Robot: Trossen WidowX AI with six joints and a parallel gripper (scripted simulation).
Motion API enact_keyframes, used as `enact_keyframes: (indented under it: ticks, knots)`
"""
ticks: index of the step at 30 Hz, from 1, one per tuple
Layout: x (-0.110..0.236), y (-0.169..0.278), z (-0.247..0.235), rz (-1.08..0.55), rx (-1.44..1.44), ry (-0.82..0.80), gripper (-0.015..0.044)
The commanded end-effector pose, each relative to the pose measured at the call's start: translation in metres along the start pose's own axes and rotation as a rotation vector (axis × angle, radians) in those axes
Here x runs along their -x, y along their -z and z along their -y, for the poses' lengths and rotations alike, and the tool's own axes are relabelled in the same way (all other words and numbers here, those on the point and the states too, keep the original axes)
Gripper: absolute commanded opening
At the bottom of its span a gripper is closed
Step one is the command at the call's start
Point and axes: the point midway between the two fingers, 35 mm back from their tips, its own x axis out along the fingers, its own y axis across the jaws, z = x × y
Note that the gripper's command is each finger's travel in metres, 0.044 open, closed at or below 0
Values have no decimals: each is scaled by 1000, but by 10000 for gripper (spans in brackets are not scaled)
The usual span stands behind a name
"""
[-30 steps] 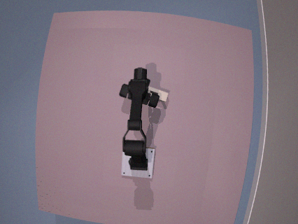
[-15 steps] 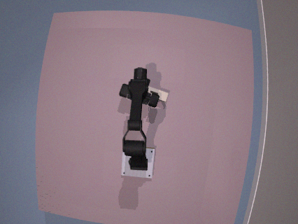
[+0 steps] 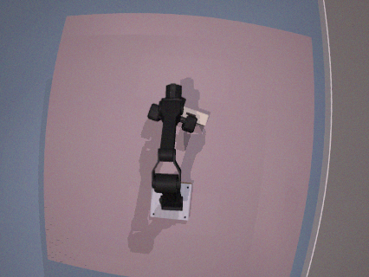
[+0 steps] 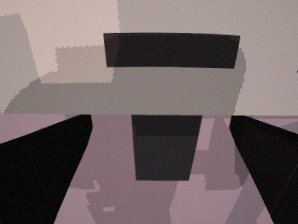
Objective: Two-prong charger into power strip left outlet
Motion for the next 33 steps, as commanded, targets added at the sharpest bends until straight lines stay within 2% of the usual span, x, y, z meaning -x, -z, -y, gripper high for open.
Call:
enact_keyframes:
  ticks: [1, 33]
  knots:
    - [1, 2, 0, 5, -1, 0, 440]
    - [-1, 11, 0, 24, -2, -2, 440]
